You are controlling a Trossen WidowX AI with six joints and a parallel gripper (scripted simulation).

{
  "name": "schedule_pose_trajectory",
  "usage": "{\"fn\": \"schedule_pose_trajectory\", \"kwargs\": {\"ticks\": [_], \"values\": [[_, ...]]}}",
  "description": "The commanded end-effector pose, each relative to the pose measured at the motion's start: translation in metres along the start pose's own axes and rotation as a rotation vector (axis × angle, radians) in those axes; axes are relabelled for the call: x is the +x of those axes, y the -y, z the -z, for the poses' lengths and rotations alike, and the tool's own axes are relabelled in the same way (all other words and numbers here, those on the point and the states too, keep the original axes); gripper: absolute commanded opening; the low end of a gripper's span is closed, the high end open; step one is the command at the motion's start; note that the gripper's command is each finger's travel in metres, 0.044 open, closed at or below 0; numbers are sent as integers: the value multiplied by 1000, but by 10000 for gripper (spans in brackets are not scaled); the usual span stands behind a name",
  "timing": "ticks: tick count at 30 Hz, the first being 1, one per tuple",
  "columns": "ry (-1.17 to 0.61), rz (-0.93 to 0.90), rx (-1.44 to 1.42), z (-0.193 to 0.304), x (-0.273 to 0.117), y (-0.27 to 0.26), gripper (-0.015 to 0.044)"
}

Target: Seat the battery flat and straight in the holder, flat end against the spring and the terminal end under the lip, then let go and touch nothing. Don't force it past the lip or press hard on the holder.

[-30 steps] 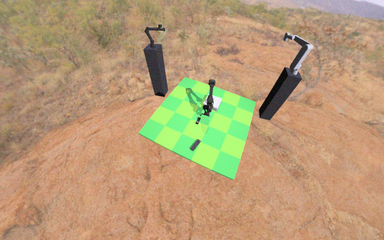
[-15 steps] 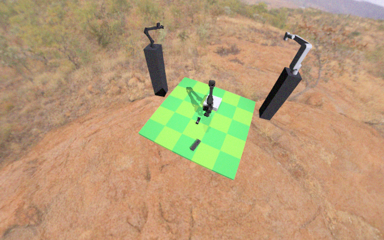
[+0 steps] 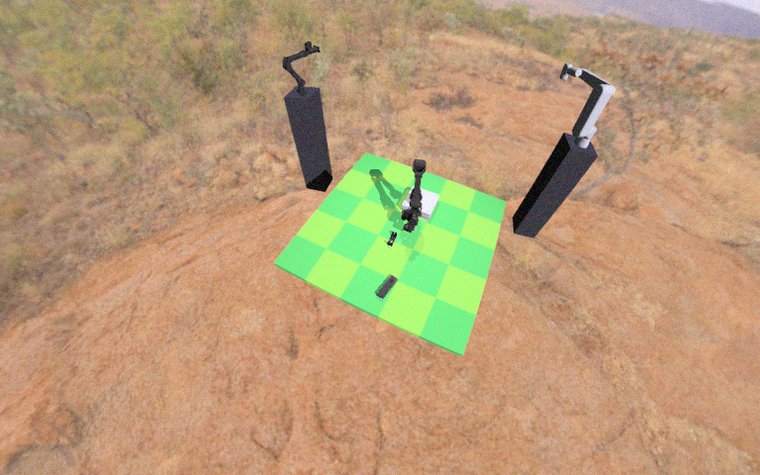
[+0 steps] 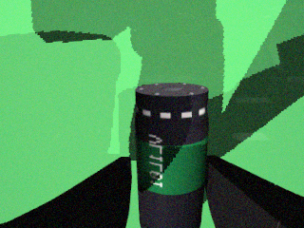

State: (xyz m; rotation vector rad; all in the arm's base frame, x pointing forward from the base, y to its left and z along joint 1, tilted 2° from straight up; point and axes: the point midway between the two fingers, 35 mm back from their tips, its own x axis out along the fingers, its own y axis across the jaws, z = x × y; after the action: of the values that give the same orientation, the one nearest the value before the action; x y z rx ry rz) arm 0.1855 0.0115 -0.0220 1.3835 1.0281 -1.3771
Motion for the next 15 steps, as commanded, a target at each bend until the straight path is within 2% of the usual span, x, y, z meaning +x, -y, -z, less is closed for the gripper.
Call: {"fn": "schedule_pose_trajectory", "kwargs": {"ticks": [1, 8, 15], "values": [[4, 4, -4, -1, 2, 1, 106], [4, 4, -4, -1, 0, 1, 83], [4, 4, -4, 0, -44, 0, 83]]}}
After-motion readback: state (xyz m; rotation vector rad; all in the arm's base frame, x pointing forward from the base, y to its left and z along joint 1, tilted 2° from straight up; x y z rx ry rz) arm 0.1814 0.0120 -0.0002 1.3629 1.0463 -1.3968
